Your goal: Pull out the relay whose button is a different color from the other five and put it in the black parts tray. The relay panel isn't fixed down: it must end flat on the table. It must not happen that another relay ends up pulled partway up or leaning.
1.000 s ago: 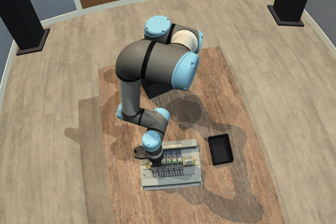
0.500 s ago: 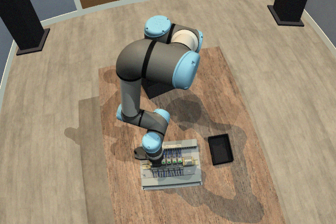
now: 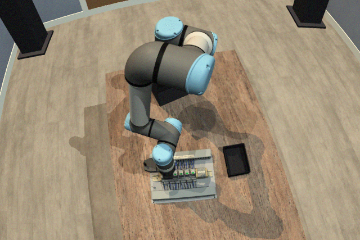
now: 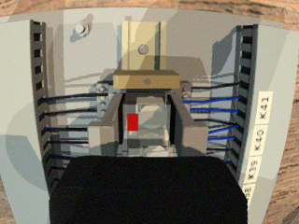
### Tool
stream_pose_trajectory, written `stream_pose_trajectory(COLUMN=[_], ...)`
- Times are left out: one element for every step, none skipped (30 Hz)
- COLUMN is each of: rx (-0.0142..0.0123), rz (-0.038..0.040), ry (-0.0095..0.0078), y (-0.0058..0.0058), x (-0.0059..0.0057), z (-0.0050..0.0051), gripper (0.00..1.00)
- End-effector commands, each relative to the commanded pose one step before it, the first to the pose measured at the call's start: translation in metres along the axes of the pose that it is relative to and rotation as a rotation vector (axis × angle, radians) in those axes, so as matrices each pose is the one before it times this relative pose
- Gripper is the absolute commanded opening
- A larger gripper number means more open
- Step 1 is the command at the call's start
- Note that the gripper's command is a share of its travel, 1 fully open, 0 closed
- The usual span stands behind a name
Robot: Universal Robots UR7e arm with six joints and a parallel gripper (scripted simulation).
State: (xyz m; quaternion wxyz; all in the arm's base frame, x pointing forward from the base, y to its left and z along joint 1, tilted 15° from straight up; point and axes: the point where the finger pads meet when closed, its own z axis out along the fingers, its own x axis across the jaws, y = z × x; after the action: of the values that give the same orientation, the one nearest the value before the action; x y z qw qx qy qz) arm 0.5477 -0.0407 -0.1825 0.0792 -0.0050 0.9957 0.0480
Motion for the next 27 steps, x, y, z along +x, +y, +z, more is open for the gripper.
stream_pose_trajectory(rx=[0.00038, 0.00001, 0.00000, 0.00000, 0.00000, 0.00000, 0.00000, 0.00000, 0.00000, 0.00000, 0.00000, 0.00000, 0.00000, 0.00000, 0.00000, 0.00000, 0.00000, 0.00000, 0.00000, 0.00000, 0.00000, 0.00000, 0.00000, 0.00000, 0.00000, -0.00001, -0.00001], rz=[-0.00002, -0.00001, -0.00001, 0.00000, 0.00000, 0.00000, 0.00000, 0.00000, 0.00000, 0.00000, 0.00000, 0.00000, 0.00000, 0.00000, 0.00000, 0.00000, 0.00000, 0.00000, 0.00000, 0.00000, 0.00000, 0.00000, 0.00000, 0.00000, 0.00000, 0.00001, 0.00001], ry=[0.01393, 0.00231, 0.00168, 0.00102, 0.00043, 0.00007, 0.00002, 0.00014, 0.00034, 0.00056, 0.00000, 0.00000, 0.00077, 0.00094, 0.00105, 0.00109, 0.00105, 0.00094, 0.00077, 0.00056, 0.00034, 0.00014, 0.00002, -0.00009, -0.00057, -0.00134, -0.00221], y=[-0.00015, 0.00000, 0.00000, 0.00000, 0.00000, 0.00000, 0.00000, 0.00000, 0.00000, 0.00000, 0.00000, 0.00000, 0.00000, 0.00000, 0.00000, 0.00000, 0.00000, 0.00000, 0.00000, 0.00000, 0.00000, 0.00000, 0.00000, 0.00000, 0.00000, 0.00000, 0.00000], x=[-0.00086, -0.00006, -0.00005, -0.00003, -0.00001, 0.00000, 0.00000, -0.00001, -0.00001, -0.00002, 0.00000, 0.00000, -0.00003, -0.00004, -0.00004, -0.00004, -0.00004, -0.00004, -0.00003, -0.00002, -0.00001, -0.00001, 0.00000, 0.00000, 0.00001, 0.00003, 0.00004], z=[-0.00050, -0.00002, -0.00002, -0.00001, -0.00001, 0.00000, 0.00000, 0.00000, 0.00000, 0.00000, 0.00000, 0.00000, 0.00000, -0.00001, -0.00001, -0.00001, -0.00001, -0.00001, -0.00001, -0.00001, 0.00000, 0.00000, 0.00000, 0.00000, 0.00000, 0.00001, 0.00001], gripper=[0.00, 0.00, 0.00, 0.00, 0.00, 0.00, 0.00, 0.00, 0.00, 0.00, 0.00, 0.00, 0.00, 0.00, 0.00, 0.00, 0.00, 0.00, 0.00, 0.00, 0.00, 0.00, 0.00, 0.00, 0.00, 0.00, 0.00])
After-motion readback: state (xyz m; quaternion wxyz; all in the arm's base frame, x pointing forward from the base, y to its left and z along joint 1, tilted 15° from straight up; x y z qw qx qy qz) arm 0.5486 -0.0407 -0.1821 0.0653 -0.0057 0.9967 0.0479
